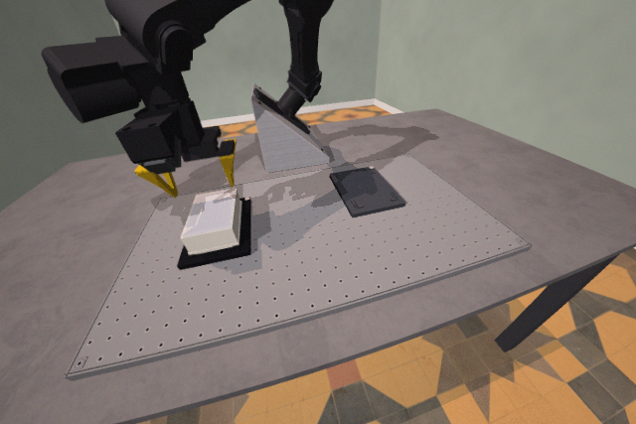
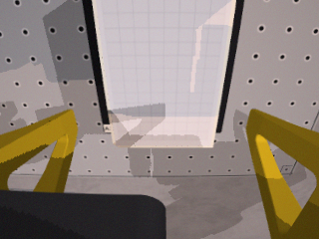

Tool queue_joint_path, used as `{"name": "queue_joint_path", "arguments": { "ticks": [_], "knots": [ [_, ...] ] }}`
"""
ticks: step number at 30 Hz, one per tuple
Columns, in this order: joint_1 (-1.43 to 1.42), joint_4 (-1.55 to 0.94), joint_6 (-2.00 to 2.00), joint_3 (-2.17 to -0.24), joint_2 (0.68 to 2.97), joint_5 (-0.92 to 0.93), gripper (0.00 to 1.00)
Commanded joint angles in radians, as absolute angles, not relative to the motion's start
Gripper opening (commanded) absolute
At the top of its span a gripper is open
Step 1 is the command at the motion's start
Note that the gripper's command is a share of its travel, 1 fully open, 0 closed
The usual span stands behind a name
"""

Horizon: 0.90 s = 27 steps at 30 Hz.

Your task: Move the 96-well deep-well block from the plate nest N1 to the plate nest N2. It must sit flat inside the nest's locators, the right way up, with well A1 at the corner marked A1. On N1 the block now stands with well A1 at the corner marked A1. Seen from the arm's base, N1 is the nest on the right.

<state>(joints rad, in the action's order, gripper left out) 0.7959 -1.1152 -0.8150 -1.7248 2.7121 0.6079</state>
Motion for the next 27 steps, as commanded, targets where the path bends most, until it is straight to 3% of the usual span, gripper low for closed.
{"name": "queue_joint_path", "arguments": {
  "ticks": [1,27],
  "knots": [
    [0.810,-1.114,-0.816,-1.729,2.701,0.612,1.00],
    [0.781,-1.037,-0.786,-1.682,2.713,0.626,1.00]
  ]
}}
